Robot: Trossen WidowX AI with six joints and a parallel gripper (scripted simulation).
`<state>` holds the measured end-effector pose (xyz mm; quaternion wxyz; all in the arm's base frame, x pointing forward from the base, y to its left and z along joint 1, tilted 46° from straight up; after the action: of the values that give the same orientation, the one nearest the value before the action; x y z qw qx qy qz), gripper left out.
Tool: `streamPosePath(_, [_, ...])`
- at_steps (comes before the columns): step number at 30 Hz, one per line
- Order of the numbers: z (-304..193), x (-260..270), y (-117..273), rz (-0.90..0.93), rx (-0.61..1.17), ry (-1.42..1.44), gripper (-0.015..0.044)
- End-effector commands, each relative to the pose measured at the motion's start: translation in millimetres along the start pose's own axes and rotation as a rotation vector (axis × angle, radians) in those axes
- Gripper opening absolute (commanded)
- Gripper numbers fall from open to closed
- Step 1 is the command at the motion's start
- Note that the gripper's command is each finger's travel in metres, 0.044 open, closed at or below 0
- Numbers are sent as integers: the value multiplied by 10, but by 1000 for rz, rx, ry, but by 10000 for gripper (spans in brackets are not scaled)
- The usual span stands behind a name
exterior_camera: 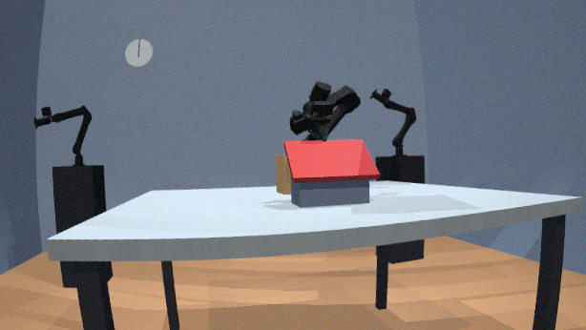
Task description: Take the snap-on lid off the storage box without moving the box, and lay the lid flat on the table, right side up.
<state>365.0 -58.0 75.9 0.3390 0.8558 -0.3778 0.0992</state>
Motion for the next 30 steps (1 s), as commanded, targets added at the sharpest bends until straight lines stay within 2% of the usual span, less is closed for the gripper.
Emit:
streamPosePath(1, [-4, 116, 59, 17, 1, 10, 0])
streamPosePath(30, [-29, 401, 306, 17, 0, 10, 0])
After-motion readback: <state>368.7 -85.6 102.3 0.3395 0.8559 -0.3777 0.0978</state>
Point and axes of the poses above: the point midway between the two fingers, 35 mm back from their tips, its own y axis back along the fingers, its own x axis across the jaws, z = x × y, the point moved 2 cm from there along y, back along the fingers, and after that the axes turned 5 degrees about -y, right-handed, at the moved point
